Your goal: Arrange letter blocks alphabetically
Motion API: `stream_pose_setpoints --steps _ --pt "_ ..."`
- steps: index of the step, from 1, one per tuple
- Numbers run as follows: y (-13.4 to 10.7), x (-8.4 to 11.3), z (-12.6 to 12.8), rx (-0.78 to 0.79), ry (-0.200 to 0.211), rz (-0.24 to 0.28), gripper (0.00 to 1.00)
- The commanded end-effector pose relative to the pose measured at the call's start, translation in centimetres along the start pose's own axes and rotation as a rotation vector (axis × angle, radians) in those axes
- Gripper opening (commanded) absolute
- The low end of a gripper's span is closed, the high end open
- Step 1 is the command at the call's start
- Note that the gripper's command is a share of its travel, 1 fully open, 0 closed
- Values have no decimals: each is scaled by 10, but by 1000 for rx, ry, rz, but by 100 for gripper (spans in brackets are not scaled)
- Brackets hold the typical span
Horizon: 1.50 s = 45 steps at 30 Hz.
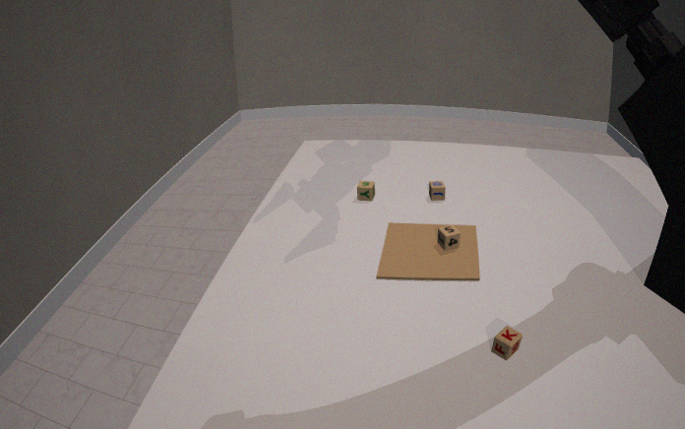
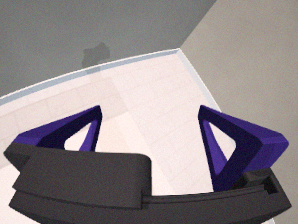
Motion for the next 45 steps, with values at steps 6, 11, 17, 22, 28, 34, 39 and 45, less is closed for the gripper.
stream_pose_setpoints --steps 6,11,17,22,28,34,39,45 --pt "8 4 -3 -3 -5 -13 100" --pt "8 4 -3 -3 -5 -13 100" --pt "8 4 -3 -3 -5 -13 100" --pt "7 5 -31 -56 -40 -24 100" --pt "-38 8 -31 -88 -34 12 100" --pt "-80 16 -30 -119 -30 47 100" --pt "-172 47 -28 -189 -24 126 100" --pt "-251 92 -25 -255 -20 200 100"
Point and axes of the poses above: the point where the finger pads meet when closed, its own x axis back along the fingers, its own z axis across the jaws, y = z × x, the point moved 7 cm from there along x, back along the fingers, and after that the axes turned 11 degrees about -x, right-handed, at the moved point
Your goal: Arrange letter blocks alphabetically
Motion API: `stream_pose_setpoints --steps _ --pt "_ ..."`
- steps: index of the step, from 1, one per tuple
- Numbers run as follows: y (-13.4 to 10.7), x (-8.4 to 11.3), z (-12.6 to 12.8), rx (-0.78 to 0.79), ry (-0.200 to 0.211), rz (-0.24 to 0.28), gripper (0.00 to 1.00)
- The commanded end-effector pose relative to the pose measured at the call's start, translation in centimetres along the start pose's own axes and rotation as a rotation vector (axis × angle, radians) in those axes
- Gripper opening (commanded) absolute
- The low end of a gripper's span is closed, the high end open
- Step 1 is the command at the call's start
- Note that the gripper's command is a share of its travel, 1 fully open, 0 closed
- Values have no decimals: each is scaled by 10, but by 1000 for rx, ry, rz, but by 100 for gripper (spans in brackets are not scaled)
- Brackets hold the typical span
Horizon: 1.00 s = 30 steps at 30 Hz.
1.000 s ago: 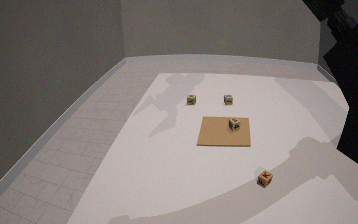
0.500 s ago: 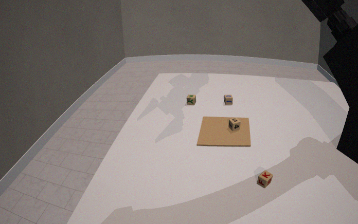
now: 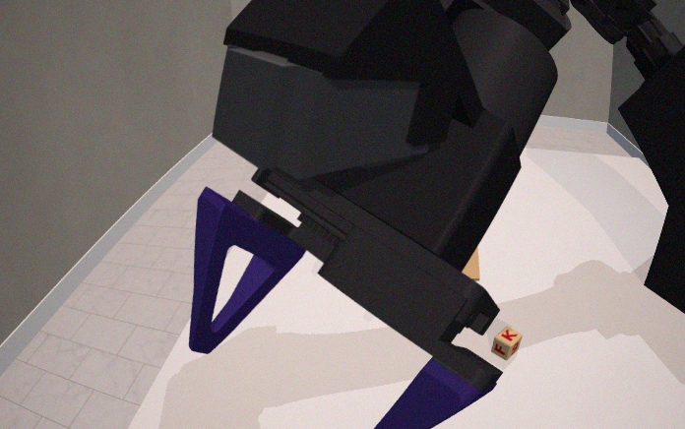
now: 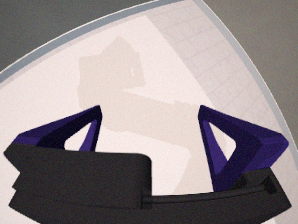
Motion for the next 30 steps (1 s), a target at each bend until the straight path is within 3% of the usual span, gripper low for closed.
stream_pose_setpoints --steps 1,4,6,11,15,20,23,24,30 --pt "-33 21 -28 -110 -29 -4 100" --pt "-93 52 -34 -161 -26 50 100" --pt "-93 52 -34 -161 -26 50 100" --pt "-171 110 -42 -233 -24 126 100" --pt "-209 146 -46 -273 -23 166 100" --pt "-229 169 -47 -295 -22 191 100" --pt "-231 171 -48 -297 -22 193 100" --pt "-220 169 -45 -286 -17 166 100" --pt "-226 173 -41 -277 -6 184 100"
Point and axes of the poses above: the point where the finger pads meet when closed, its own x axis back along the fingers, its own z axis across the jaws, y = z × x, the point moved 7 cm from there along x, back along the fingers, and after that the axes turned 11 degrees about -x, right-handed, at the moved point
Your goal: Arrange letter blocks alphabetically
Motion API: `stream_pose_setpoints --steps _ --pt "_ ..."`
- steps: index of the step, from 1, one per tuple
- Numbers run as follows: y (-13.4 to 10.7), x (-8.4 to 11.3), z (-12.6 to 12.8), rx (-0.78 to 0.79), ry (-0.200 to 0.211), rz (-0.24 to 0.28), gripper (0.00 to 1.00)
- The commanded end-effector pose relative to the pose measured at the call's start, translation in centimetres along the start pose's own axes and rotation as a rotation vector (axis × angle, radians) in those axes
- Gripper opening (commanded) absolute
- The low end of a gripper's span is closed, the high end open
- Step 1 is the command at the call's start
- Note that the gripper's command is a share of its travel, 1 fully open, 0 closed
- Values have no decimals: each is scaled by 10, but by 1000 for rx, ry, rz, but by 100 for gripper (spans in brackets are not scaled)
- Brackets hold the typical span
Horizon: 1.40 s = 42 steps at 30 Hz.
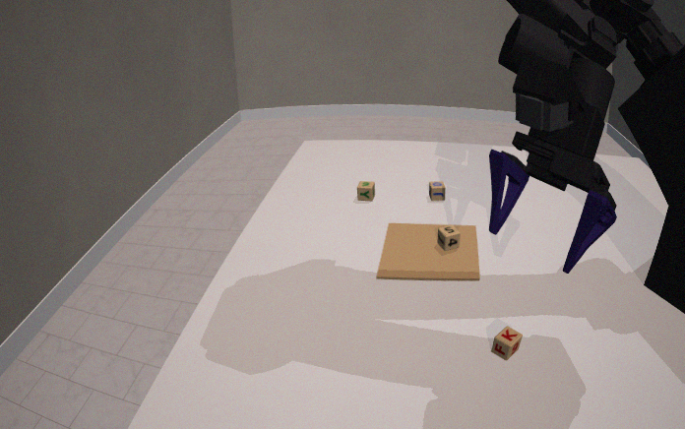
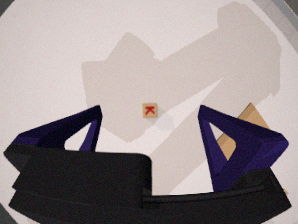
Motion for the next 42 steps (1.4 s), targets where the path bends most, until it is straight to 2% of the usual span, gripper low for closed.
stream_pose_setpoints --steps 1,39,42 --pt "7 5 1 -15 2 -30 100" --pt "8 4 1 -14 1 -30 100" --pt "2 2 -7 -9 -1 -4 100"
Point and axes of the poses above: the point where the finger pads meet when closed, its own x axis back along the fingers, its own z axis across the jaws, y = z × x, the point moved 7 cm from there along x, back along the fingers, and after that the axes turned 11 degrees about -x, right-handed, at the moved point
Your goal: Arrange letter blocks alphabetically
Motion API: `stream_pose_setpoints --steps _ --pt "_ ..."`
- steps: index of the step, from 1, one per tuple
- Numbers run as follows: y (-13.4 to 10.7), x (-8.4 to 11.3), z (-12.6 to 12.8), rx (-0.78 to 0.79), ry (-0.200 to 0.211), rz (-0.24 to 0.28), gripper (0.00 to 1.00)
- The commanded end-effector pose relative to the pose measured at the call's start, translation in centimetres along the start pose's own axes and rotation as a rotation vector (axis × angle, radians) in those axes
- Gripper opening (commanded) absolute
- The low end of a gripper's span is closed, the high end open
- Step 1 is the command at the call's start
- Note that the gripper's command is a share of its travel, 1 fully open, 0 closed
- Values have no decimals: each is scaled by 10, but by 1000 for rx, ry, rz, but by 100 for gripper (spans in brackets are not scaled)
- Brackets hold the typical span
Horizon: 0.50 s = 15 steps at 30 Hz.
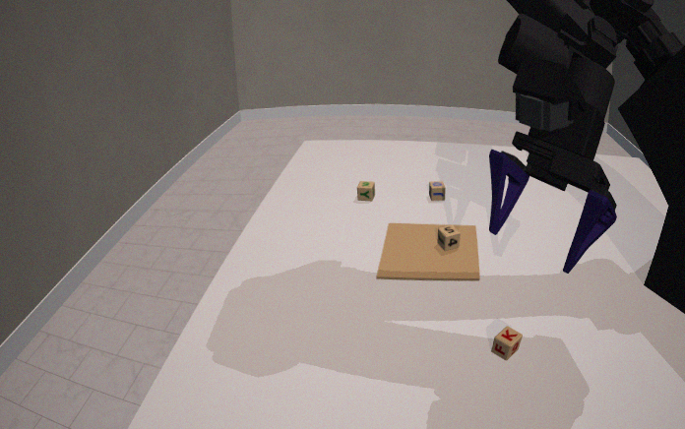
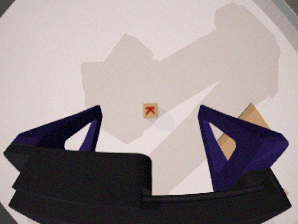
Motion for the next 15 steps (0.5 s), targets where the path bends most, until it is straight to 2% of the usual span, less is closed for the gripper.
stream_pose_setpoints --steps 1,3,6,9,13,14,15 --pt "2 1 -7 -8 -4 -3 100" --pt "2 2 -10 -2 -2 -1 100" --pt "2 2 -26 -1 6 7 100" --pt "4 3 -58 -4 14 11 100" --pt "-2 12 -115 -8 20 12 100" --pt "0 11 -116 -9 17 9 100" --pt "-6 17 -129 -8 20 12 100"
Point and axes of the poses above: the point where the finger pads meet when closed, its own x axis back along the fingers, its own z axis across the jaws, y = z × x, the point moved 7 cm from there along x, back along the fingers, and after that the axes turned 11 degrees about -x, right-handed, at the moved point
